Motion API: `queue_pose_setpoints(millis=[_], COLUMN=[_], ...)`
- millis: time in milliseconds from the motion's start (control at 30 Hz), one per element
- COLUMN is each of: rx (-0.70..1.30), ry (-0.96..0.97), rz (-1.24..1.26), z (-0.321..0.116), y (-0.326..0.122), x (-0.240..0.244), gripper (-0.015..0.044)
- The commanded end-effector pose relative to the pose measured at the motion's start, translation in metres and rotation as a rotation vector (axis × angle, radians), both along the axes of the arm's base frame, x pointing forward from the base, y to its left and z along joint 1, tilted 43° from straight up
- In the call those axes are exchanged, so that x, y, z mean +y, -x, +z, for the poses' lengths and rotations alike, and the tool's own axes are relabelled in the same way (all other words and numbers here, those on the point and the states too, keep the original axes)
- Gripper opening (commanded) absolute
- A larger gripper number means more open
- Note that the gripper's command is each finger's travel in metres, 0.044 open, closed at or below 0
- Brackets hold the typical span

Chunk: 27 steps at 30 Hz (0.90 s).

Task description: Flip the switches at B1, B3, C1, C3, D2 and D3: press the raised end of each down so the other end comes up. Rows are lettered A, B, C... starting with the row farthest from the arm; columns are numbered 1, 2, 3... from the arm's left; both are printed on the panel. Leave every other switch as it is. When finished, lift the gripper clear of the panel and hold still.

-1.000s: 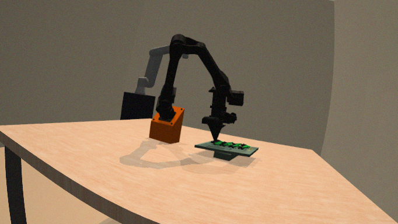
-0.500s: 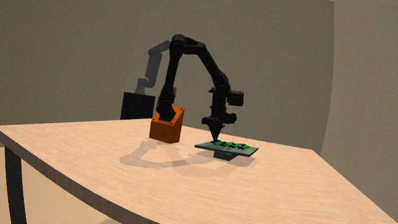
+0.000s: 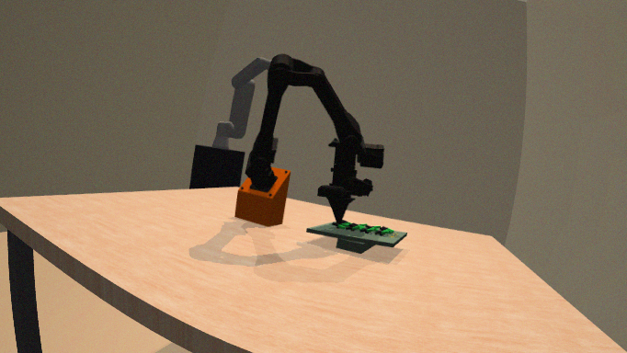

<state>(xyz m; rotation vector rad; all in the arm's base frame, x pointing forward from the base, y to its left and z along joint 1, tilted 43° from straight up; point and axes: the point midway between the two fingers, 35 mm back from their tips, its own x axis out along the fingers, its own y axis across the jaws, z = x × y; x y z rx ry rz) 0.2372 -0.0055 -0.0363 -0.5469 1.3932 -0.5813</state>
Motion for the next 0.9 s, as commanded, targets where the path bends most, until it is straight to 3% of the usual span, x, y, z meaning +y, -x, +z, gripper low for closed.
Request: queue_pose_setpoints(millis=[0, 200, 367, 533, 767, 867], rx=[0.002, 0.0, 0.021, 0.022, 0.018, 0.017], ry=[0.005, -0.001, 0.0, 0.001, 0.0, 0.0], rz=[0.003, -0.001, -0.014, -0.015, -0.015, -0.015], z=[-0.001, 0.001, 0.045, 0.047, 0.051, 0.051], y=[0.0, 0.0, 0.002, 0.001, -0.061, -0.067], x=[-0.002, 0.001, 0.041, 0.043, 0.055, 0.056], gripper=[0.0, 0.0, 0.0, 0.0, 0.0, 0.0])
